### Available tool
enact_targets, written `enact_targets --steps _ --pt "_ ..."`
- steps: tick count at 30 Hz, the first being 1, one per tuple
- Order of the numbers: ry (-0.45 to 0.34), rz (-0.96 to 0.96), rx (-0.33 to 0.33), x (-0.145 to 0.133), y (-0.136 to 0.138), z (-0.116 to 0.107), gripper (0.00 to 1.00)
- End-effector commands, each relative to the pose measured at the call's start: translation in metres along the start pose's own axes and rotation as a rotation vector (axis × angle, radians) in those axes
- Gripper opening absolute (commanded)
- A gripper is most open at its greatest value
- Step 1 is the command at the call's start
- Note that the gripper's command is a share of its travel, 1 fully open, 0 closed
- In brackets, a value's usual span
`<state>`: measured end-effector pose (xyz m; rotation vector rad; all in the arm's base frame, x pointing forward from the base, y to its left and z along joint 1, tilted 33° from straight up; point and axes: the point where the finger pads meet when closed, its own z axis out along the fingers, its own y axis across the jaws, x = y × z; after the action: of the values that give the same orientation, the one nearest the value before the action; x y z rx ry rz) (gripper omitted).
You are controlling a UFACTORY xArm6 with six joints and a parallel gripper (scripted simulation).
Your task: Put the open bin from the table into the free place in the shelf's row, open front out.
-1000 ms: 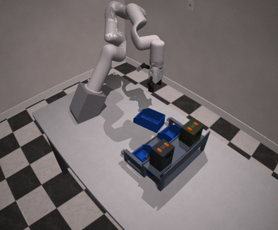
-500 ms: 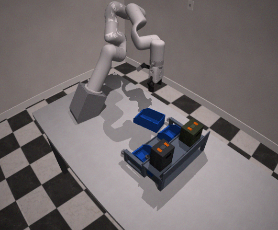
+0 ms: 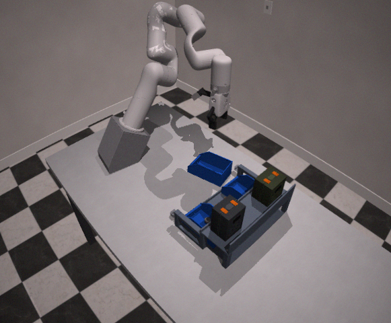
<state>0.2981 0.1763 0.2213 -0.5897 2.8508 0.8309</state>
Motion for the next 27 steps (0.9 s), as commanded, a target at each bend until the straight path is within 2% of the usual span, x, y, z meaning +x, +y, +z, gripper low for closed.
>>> enact_targets --steps 1,10,15,27 --pt "-0.003 -0.001 0.001 -0.001 0.000 -0.001 1.00" --pt "-0.003 -0.001 0.001 -0.001 0.000 -0.001 1.00" --pt "-0.003 -0.001 0.001 -0.001 0.000 0.054 1.00" --pt "-0.003 -0.001 0.001 -0.001 0.000 0.054 1.00"
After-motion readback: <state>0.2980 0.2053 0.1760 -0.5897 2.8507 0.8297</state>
